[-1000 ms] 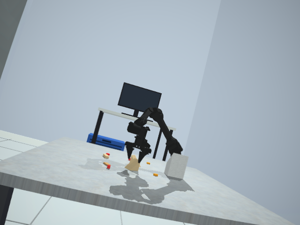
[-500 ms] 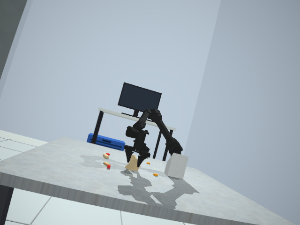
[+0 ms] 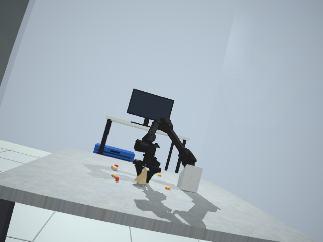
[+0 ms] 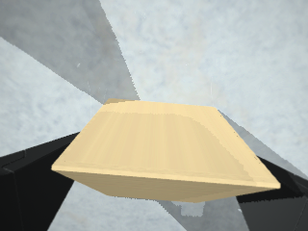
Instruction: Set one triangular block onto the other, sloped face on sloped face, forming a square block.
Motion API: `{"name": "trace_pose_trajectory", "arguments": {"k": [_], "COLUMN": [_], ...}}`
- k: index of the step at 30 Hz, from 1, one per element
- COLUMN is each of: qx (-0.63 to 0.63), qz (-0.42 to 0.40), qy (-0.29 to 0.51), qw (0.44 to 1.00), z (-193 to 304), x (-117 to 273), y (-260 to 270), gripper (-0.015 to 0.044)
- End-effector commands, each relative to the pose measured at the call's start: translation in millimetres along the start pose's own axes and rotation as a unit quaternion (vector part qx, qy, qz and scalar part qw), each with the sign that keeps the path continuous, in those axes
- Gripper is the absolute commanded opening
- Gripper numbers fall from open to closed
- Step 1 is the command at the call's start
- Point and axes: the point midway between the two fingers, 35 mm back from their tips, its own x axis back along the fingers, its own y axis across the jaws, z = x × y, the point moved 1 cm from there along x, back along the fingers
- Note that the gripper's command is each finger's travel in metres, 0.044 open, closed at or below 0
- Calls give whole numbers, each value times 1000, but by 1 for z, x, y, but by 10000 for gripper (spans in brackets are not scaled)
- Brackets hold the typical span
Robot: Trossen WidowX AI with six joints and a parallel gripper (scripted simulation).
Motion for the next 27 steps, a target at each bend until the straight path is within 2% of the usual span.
{"name": "trace_pose_trajectory", "arguments": {"k": [1, 2, 9, 17, 21, 27], "qx": [4, 4, 4, -4, -12, -12], "qz": [-2, -2, -2, 3, 8, 9], "qy": [-2, -2, -2, 6, 15, 15], "qw": [1000, 1000, 1000, 1000, 1000, 1000], "z": [-1, -1, -1, -1, -2, -2], "x": [-2, -2, -2, 12, 28, 29], "y": [0, 0, 0, 0, 0, 0], "gripper": [282, 256, 210, 0, 0, 0]}}
